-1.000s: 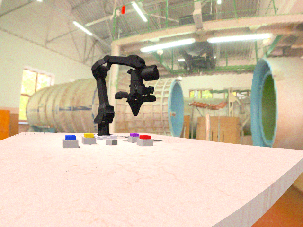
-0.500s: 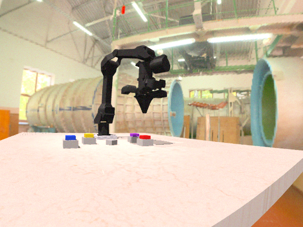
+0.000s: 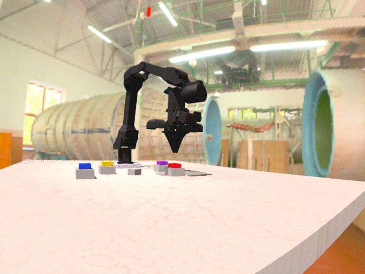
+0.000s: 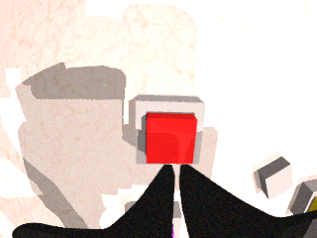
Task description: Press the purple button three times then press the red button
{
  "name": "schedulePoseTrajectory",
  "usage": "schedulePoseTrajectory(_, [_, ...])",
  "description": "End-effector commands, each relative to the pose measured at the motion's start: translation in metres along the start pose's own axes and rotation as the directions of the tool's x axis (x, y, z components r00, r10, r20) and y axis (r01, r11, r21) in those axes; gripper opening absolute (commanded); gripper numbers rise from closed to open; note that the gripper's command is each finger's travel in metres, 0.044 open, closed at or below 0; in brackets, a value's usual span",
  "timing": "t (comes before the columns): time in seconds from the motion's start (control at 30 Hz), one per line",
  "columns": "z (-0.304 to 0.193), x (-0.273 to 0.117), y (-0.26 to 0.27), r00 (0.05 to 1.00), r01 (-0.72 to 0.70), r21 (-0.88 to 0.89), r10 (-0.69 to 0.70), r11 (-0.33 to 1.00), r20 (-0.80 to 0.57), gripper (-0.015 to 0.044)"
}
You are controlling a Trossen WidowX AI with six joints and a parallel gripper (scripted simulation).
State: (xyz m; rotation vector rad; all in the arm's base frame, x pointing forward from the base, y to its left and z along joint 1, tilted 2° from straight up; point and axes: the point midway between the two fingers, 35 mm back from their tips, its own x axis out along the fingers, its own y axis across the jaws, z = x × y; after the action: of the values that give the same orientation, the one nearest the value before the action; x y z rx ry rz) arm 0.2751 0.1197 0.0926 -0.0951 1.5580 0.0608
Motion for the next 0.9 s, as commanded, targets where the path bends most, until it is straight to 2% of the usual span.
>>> schedulePoseTrajectory(0.0, [0.0,0.011,-0.001,1.0,0.004,-0.004,-0.004,1.0,0.001,0.002])
schedulePoseTrajectory(0.87, [0.0,0.044,-0.001,1.0,0.004,-0.004,-0.004,1.0,0.001,0.002])
